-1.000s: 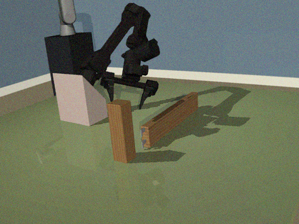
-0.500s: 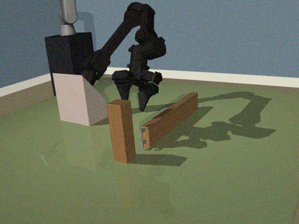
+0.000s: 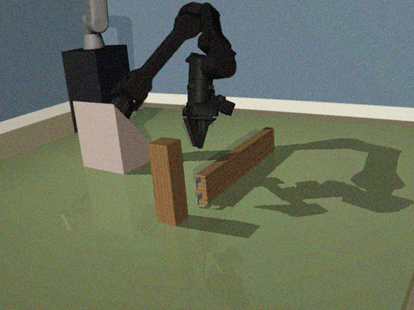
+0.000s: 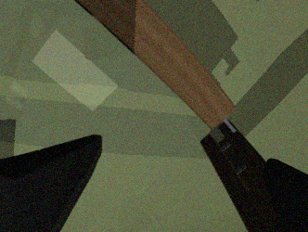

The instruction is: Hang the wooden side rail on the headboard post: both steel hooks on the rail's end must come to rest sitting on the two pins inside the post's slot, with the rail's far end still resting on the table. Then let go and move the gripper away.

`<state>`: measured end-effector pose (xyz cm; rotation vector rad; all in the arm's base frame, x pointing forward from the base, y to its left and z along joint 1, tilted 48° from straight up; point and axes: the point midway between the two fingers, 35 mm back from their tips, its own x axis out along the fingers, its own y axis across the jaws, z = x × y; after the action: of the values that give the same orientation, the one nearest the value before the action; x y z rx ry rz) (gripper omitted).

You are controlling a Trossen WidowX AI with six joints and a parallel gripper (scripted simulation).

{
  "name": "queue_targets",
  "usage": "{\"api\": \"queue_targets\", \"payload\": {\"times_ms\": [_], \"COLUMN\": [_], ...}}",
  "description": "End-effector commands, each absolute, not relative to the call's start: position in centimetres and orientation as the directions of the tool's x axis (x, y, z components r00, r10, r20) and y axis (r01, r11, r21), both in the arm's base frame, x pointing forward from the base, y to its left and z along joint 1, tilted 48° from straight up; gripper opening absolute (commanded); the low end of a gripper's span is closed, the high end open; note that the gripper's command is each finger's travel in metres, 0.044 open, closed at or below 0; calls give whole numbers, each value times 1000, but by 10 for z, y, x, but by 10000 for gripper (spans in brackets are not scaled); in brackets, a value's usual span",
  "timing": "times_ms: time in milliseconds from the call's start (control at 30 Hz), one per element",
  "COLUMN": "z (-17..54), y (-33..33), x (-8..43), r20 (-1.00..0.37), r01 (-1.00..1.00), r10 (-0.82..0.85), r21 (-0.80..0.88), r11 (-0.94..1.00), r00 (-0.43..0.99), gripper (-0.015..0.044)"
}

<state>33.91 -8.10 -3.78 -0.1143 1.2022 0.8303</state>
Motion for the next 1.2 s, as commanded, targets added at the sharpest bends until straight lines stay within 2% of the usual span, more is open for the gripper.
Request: {"api": "queue_targets", "payload": {"times_ms": [0,267,500,1167], "z": [-34,-20,-6,-38], "y": [-80,-77,-76,-39], "x": [344,355,364,369], "r20": [-827,-752,-679,-670], "r01": [-740,-941,-997,-997], "r10": [553,654,731,739], "r21": [310,159,-49,-72], "r11": [596,298,59,38], "r00": [98,80,76,77], "gripper": [440,440,440,440]}}
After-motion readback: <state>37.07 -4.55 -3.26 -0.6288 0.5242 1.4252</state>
